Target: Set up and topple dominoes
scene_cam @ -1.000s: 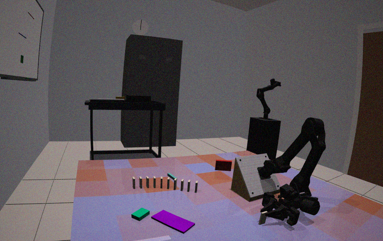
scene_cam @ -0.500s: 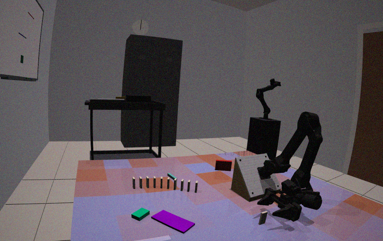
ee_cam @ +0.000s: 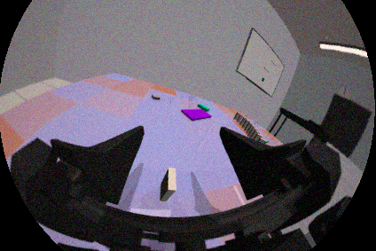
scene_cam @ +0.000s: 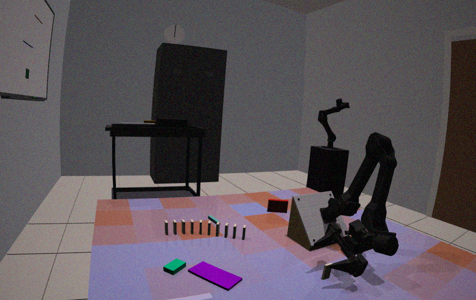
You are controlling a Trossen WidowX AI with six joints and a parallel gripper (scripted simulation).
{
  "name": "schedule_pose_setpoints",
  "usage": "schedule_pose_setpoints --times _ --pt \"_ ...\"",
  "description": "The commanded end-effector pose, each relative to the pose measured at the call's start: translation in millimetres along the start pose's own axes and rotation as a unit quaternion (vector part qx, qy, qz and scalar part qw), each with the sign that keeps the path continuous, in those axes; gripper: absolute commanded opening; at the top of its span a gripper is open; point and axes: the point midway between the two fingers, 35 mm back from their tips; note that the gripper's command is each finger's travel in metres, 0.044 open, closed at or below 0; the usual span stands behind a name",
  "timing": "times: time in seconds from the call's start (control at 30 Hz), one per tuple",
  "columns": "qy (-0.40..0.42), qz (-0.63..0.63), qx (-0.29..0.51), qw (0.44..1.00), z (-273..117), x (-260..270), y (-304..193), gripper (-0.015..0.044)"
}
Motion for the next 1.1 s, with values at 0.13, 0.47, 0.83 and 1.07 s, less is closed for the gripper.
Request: schedule_pose_setpoints --times 0.13,0.47,0.83,1.07 --pt "-0.003 -0.214 0.134 0.968 53 6 13 0.0440" --pt "0.059 -0.379 0.308 0.870 89 -36 36 0.0440" --pt "0.386 -0.500 0.429 0.646 33 -38 19 0.0440" --pt "0.579 -0.464 0.351 0.571 -4 -17 44 0.0440"
Point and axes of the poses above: the point midway between the two fingers, 35 mm back from their tips, its own z axis out along the fingers, its own x axis across the jaws, y = z × x, and after that the axes turned 3 degrees about -z, right-handed
